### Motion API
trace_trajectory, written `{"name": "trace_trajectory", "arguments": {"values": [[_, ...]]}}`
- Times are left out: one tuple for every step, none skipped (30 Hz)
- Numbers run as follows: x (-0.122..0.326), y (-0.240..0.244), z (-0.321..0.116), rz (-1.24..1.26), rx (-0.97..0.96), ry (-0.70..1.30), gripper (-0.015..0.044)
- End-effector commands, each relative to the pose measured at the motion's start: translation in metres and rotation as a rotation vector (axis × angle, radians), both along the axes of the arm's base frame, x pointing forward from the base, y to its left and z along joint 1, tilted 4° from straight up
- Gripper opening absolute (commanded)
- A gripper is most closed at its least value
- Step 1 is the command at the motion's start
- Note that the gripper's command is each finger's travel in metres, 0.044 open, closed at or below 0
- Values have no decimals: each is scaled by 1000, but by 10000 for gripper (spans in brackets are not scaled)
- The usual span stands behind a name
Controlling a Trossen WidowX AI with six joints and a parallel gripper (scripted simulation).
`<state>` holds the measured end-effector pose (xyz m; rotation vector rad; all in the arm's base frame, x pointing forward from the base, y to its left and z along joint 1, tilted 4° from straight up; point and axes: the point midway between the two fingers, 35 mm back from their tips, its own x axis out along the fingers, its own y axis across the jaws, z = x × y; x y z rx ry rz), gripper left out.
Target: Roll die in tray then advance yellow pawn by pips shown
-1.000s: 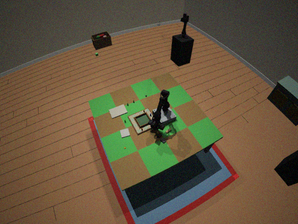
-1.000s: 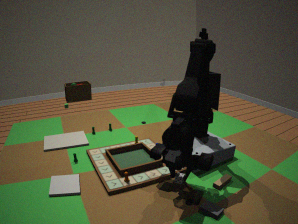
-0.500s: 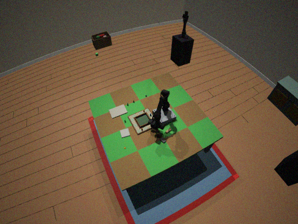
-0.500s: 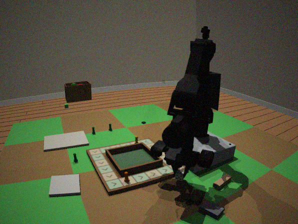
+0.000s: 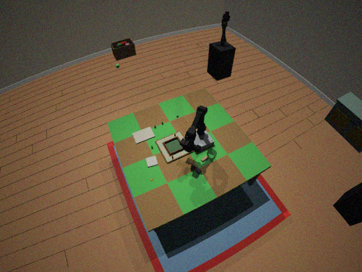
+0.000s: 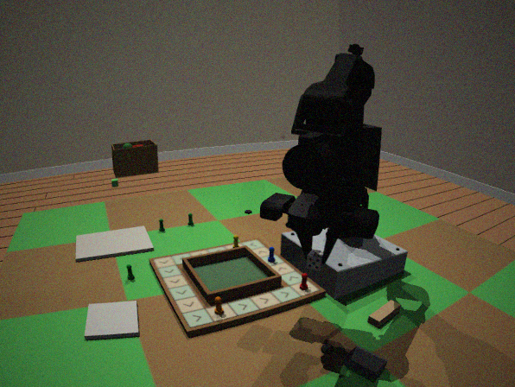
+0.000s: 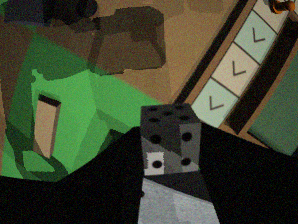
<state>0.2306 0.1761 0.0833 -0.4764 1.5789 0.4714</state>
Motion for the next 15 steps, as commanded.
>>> {"name": "trace_trajectory", "arguments": {"values": [[0, 1, 18, -2, 12, -9, 0], [0, 1, 18, -2, 12, -9, 0], [0, 1, 18, -2, 12, -9, 0], [1, 0, 18, -5, 12, -9, 0], [2, -2, 17, -13, 11, -9, 0], [5, -5, 16, -26, 10, -10, 0], [9, -9, 15, -42, 9, -11, 0], [12, -13, 14, -59, 8, -12, 0], [15, -17, 13, -75, 7, -12, 0], [19, -21, 12, -91, 6, -13, 0], [22, -25, 11, -108, 5, -14, 0], [25, -29, 10, -124, 4, -15, 0], [28, -34, 8, -141, 3, -16, 0], [31, -38, 7, -152, 1, -18, 0], [34, -42, 6, -163, -1, -21, 0]]}}
